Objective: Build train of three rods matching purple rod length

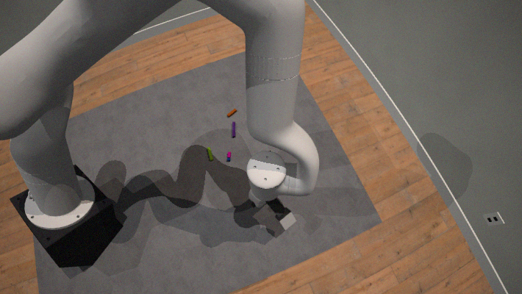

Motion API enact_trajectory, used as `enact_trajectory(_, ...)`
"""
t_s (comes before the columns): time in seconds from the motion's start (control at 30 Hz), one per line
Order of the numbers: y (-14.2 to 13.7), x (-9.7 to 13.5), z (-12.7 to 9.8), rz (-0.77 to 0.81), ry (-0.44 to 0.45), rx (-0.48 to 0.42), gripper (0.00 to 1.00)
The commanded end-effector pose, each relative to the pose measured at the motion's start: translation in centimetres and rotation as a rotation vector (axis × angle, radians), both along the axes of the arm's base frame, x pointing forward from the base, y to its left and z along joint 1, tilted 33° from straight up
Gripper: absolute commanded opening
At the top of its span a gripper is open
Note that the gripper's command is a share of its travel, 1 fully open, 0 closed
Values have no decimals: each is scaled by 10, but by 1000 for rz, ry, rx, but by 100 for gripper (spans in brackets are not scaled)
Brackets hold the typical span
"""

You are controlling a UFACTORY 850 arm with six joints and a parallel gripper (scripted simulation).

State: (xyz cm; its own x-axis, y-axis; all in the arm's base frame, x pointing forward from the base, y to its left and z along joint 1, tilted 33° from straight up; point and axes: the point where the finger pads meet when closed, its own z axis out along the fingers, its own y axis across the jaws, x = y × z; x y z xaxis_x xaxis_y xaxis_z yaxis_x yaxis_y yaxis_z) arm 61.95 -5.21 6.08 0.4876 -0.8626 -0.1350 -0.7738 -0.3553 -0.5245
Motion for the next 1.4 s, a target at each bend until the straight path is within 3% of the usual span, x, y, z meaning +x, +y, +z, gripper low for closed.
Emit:
enact_trajectory(0.0, 0, 1, 1, 0, -1, 0, 4)
enact_trajectory(1.0, -1, 0, 1, 0, -1, 0, 4)
enact_trajectory(1.27, -9, -9, 20, 0, -1, 0, 4)
enact_trajectory(1.37, -17, -18, 38, 0, -1, 0, 4)
